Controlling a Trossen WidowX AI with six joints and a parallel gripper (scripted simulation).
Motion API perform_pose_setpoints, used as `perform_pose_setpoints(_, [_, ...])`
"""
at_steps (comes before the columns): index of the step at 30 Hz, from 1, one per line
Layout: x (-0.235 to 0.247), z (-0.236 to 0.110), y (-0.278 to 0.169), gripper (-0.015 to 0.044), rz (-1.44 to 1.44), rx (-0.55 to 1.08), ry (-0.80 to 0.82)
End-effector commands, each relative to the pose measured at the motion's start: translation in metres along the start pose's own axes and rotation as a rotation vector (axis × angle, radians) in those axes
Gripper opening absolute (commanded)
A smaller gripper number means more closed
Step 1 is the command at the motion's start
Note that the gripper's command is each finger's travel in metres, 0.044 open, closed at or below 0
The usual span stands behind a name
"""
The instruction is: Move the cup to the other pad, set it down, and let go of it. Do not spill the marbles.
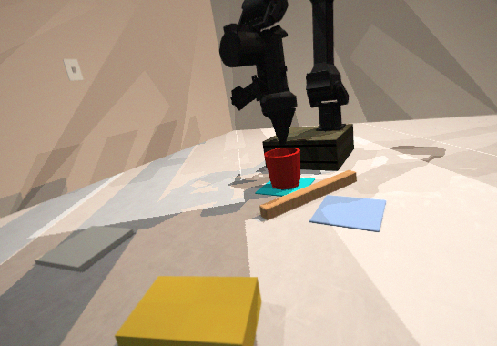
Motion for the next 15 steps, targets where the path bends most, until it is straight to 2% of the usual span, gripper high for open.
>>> perform_pose_setpoints(1, [0.001, -0.009, 0.001, 0.0440, 0.000, -0.004, 0.007])
perform_pose_setpoints(15, [0.000, -0.060, -0.001, 0.0440, 0.000, -0.008, 0.011])
Point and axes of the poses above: the point midway between the two fingers, 35 mm back from their tips, its own z axis out along the fingers, its own x axis across the jaws, y = z × x, the point moved 9 cm from there along -z, back along the fingers, and after that the axes turned 14 degrees about z, right-handed, at the moved point
